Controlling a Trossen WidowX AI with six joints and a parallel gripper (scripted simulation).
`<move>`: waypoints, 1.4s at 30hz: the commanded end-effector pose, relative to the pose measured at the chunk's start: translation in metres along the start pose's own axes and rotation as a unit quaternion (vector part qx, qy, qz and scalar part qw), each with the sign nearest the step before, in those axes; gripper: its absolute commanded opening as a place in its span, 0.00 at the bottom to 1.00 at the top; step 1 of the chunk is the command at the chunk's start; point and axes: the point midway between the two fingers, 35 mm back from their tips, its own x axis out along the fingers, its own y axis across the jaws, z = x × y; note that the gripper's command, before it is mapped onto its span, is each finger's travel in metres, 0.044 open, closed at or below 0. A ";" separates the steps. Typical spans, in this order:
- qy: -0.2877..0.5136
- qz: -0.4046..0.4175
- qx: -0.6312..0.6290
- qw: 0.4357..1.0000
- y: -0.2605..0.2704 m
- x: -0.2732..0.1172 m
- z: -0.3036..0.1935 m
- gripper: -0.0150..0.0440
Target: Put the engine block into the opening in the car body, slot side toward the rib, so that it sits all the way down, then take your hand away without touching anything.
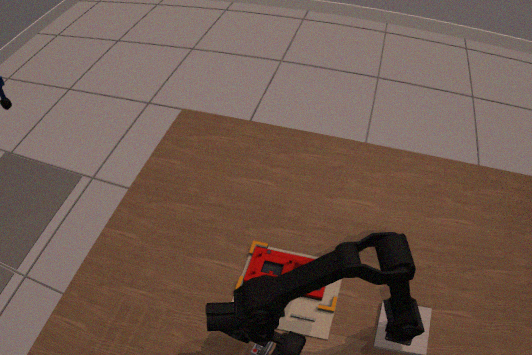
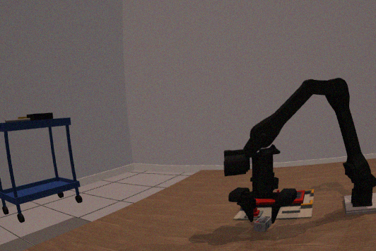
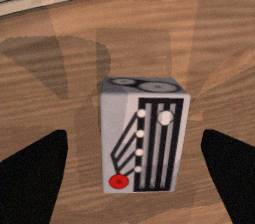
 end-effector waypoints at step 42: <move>0.005 0.004 -0.009 1.000 0.007 -0.075 -0.004 0.25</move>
